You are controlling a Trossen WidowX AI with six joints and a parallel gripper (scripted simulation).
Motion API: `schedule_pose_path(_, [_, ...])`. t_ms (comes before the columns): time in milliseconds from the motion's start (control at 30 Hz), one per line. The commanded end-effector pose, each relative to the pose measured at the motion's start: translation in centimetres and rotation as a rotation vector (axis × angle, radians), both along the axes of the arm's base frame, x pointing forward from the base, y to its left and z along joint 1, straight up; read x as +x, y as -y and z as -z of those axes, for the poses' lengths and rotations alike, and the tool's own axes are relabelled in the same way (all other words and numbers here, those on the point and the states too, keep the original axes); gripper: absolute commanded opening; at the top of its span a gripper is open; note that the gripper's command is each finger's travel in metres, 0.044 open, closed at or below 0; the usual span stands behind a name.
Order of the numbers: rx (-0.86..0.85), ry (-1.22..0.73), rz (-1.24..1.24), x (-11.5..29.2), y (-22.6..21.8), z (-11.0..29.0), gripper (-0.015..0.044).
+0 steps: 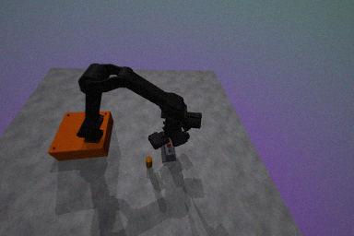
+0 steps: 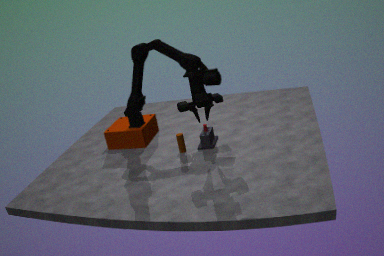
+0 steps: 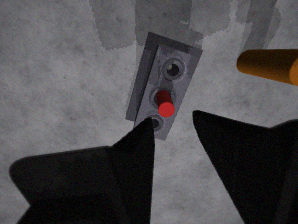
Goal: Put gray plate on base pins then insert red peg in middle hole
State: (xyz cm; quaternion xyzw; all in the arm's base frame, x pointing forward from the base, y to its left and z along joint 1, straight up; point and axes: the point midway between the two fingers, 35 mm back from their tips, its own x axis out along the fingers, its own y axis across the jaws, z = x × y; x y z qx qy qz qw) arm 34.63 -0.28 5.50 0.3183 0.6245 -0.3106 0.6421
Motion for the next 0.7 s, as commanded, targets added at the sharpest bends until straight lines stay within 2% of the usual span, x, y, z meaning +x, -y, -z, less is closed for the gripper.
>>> schedule_pose_path(0, [0.000, 0.004, -0.005, 0.0, 0.0, -0.3, 0.0150])
schedule_pose_path(667, [0.000, 0.004, -0.005, -0.4, 0.0, -1.4, 0.0150])
